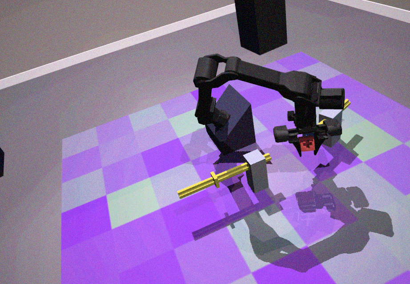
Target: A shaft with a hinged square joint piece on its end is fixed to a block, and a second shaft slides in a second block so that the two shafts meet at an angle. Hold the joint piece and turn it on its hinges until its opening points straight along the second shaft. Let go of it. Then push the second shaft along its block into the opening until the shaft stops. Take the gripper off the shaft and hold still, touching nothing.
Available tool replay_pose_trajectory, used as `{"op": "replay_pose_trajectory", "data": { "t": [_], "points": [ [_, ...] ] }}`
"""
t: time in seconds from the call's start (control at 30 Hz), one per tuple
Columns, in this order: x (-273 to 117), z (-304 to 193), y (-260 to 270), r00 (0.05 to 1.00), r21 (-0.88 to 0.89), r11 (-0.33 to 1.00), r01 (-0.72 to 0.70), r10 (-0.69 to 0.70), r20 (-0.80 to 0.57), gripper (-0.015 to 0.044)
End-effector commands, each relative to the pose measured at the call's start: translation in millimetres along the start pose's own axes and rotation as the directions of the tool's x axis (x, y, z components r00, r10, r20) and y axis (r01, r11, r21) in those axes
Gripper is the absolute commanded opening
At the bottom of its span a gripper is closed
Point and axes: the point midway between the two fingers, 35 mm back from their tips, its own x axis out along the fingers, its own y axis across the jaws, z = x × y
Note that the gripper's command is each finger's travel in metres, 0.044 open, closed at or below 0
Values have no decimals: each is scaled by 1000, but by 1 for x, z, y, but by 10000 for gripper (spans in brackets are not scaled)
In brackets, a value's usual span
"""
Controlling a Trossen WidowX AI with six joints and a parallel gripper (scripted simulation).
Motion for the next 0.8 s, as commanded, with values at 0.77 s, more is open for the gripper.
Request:
{"op": "replay_pose_trajectory", "data": {
  "t": [0.77],
  "points": [
    [8, 2, 18, 984, 382, 921, -75, 5, 179, 0]
  ]
}}
